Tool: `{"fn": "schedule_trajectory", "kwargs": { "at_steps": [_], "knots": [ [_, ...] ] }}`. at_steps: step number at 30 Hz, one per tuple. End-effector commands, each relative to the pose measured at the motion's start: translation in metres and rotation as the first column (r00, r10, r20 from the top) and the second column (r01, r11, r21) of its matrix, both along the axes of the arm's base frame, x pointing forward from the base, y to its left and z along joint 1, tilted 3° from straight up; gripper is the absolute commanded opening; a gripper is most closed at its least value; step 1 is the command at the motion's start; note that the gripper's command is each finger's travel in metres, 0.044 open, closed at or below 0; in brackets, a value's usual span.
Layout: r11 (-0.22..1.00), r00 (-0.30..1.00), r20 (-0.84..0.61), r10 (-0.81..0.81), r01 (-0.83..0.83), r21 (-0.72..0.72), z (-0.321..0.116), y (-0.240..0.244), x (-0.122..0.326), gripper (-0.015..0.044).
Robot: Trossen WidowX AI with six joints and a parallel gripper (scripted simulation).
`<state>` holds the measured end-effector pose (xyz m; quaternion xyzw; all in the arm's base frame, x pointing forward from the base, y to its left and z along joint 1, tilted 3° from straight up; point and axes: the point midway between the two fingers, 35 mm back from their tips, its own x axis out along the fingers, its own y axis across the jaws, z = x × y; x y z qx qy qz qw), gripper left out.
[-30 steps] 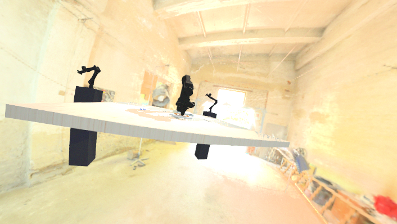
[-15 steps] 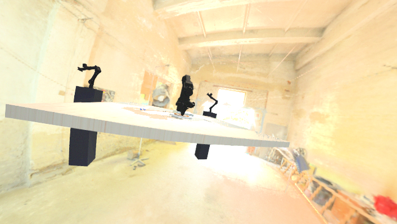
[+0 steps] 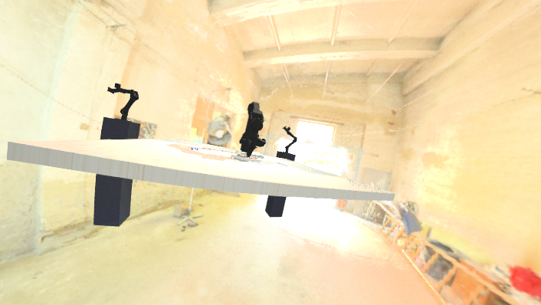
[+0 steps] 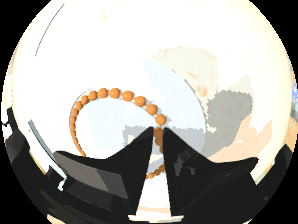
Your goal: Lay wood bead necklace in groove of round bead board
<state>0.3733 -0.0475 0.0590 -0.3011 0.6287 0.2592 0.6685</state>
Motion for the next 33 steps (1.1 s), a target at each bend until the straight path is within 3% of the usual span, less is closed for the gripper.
{"fn": "schedule_trajectory", "kwargs": {
  "at_steps": [1, 23, 33],
  "knots": [
    [1.000, 1.000, 0.007, -0.005, 0.005, 0.000, 0.0043, 0.0000, 0.0009, 0.0000],
    [1.000, 1.000, 0.007, -0.005, 0.005, -0.001, -0.0027, -0.0055, 0.0086, 0.0000],
    [1.000, 1.000, 0.011, -0.011, 0.011, -0.001, 0.0010, -0.0055, 0.0092, 0.0263]
  ]
}}
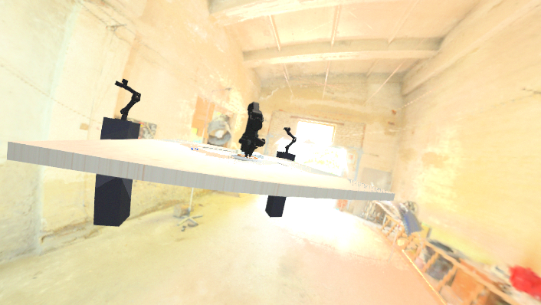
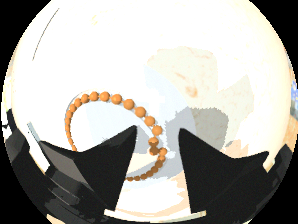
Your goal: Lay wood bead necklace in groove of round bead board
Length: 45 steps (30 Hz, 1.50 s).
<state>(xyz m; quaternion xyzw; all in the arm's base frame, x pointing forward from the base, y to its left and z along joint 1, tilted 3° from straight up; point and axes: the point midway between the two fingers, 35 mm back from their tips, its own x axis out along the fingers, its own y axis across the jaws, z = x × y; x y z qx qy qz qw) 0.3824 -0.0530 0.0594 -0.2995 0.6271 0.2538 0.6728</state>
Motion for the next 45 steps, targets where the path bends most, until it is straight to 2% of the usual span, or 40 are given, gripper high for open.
{"fn": "schedule_trajectory", "kwargs": {
  "at_steps": [1, 7, 26, 33, 38, 43, 45],
  "knots": [
    [1.000, 1.000, 0.001, 0.000, 0.000, 0.000, 0.001, 0.000, 0.000, 0.0289],
    [1.000, 1.000, -0.006, 0.001, -0.001, 0.001, 0.001, 0.000, -0.002, 0.0440],
    [1.000, 1.000, -0.003, 0.005, -0.005, 0.000, 0.005, 0.000, -0.002, 0.0440],
    [0.998, 0.998, -0.001, -0.062, 0.062, 0.006, 0.035, -0.005, -0.013, 0.0256],
    [0.998, 0.998, -0.001, -0.065, 0.065, 0.006, 0.035, -0.005, -0.013, 0.0125],
    [0.998, 0.998, -0.001, -0.065, 0.065, 0.006, 0.020, -0.006, -0.012, 0.0120],
    [0.998, 0.998, 0.009, -0.058, 0.058, 0.003, 0.029, -0.006, -0.011, 0.0120]
  ]
}}
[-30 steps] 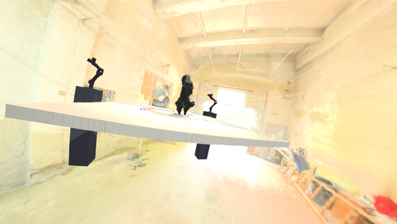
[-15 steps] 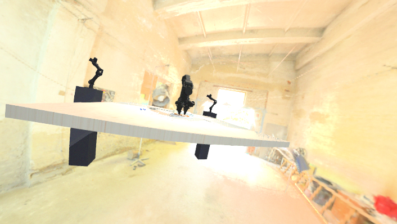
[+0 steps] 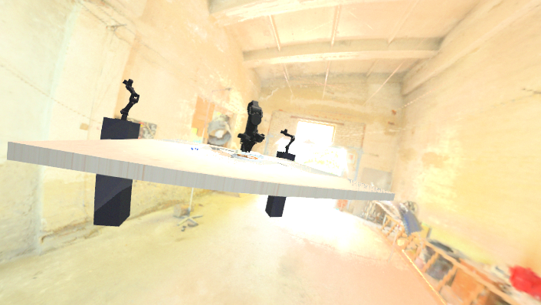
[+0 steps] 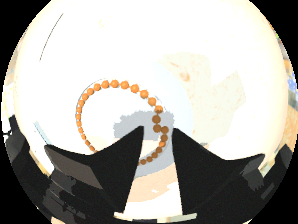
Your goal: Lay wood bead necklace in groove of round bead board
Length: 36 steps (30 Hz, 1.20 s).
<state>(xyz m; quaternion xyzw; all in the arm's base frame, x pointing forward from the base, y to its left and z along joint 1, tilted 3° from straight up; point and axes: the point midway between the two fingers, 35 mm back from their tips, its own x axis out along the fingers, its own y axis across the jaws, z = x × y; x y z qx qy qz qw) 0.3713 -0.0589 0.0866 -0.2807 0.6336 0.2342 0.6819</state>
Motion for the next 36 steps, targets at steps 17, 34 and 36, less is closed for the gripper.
{"fn": "schedule_trajectory", "kwargs": {
  "at_steps": [17, 34, 36],
  "knots": [
    [1.000, 1.000, -0.003, -0.005, 0.005, 0.002, -0.022, 0.000, 0.001, 0.0120],
    [1.000, 1.000, -0.003, -0.002, 0.002, 0.000, -0.029, -0.001, 0.002, 0.0000],
    [1.000, 1.000, -0.003, -0.002, 0.002, 0.000, -0.029, -0.001, 0.002, 0.0000]
  ]
}}
